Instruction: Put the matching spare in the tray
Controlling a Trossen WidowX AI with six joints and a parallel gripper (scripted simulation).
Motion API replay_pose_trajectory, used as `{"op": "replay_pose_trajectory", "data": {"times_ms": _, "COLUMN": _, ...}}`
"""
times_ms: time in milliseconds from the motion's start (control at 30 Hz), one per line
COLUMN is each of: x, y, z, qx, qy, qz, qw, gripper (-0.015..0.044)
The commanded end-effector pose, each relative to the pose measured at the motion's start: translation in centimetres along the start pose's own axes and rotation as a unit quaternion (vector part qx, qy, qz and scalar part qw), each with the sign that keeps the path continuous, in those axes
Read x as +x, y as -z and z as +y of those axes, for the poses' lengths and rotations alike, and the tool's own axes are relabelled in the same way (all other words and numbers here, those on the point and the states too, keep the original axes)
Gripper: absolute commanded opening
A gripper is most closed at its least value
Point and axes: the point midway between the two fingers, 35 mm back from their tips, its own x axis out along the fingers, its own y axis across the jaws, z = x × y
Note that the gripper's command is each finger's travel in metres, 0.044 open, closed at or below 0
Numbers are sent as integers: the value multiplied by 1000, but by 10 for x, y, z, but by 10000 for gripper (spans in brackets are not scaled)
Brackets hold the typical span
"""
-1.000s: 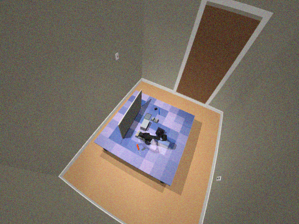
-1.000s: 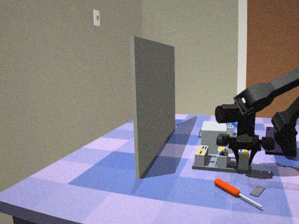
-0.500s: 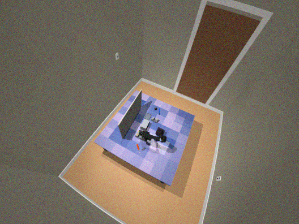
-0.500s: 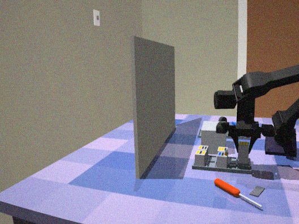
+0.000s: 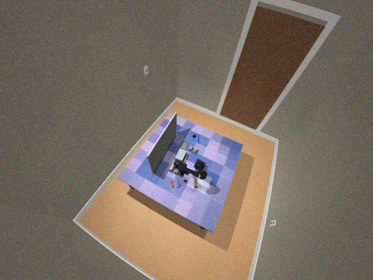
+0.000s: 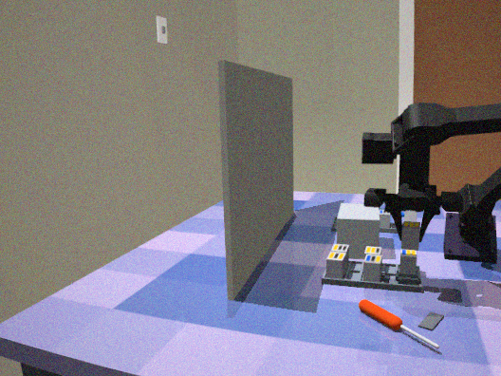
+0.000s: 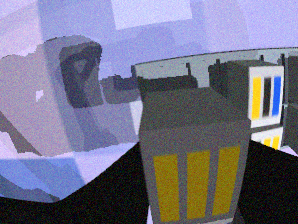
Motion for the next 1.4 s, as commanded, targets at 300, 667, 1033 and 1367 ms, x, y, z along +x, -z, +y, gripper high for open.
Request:
{"op": "replay_pose_trajectory", "data": {"times_ms": 300, "x": -22, "y": 5, "z": -17, "qx": 1, "qy": 2, "qz": 2, "qw": 1000, "gripper": 0}}
{"op": "replay_pose_trajectory", "data": {"times_ms": 667, "x": -31, "y": 27, "z": -63, "qx": 4, "qy": 7, "qz": 14, "qw": 1000, "gripper": 0}}
{"op": "replay_pose_trajectory", "data": {"times_ms": 1033, "x": -40, "y": 62, "z": -108, "qx": 13, "qy": 14, "qz": 23, "qw": 1000, "gripper": 0}}
{"op": "replay_pose_trajectory", "data": {"times_ms": 1367, "x": -47, "y": 105, "z": -141, "qx": 31, "qy": 14, "qz": 30, "qw": 999, "gripper": 0}}
